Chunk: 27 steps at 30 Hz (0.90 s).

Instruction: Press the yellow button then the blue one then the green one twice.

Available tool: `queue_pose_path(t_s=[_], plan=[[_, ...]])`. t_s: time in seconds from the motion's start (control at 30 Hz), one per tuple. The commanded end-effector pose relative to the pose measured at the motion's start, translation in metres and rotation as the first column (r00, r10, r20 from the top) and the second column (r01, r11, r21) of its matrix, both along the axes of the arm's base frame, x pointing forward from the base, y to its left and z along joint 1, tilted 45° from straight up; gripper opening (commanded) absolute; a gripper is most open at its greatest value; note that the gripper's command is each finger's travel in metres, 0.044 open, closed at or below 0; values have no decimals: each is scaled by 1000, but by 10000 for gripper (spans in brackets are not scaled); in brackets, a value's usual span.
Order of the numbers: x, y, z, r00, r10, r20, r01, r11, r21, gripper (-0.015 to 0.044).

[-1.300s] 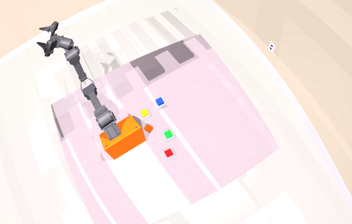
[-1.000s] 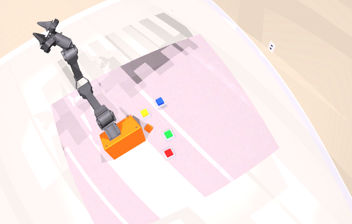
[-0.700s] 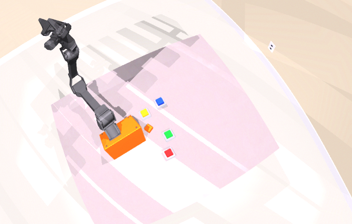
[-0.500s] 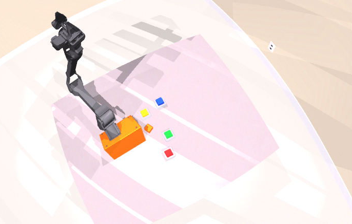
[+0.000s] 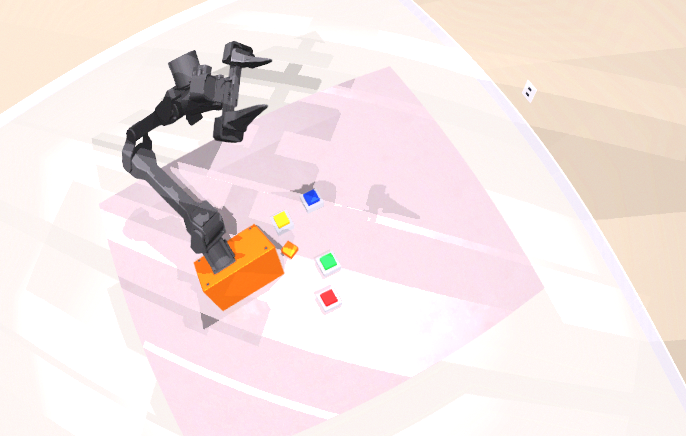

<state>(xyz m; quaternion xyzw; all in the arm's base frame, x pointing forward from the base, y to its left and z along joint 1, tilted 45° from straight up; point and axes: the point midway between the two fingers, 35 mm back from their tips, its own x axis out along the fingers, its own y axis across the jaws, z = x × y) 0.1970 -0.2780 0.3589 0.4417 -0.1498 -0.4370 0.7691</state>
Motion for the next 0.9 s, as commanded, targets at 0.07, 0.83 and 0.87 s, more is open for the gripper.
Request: queue_pose_path(t_s=[0.07,0.83,0.87], plan=[[50,33,-100,877,344,-335,-298,937,182,400],[0,305,-298,-547,837,16,-536,-365,762,400],[0,305,-298,-547,837,16,-536,-365,762,400]])
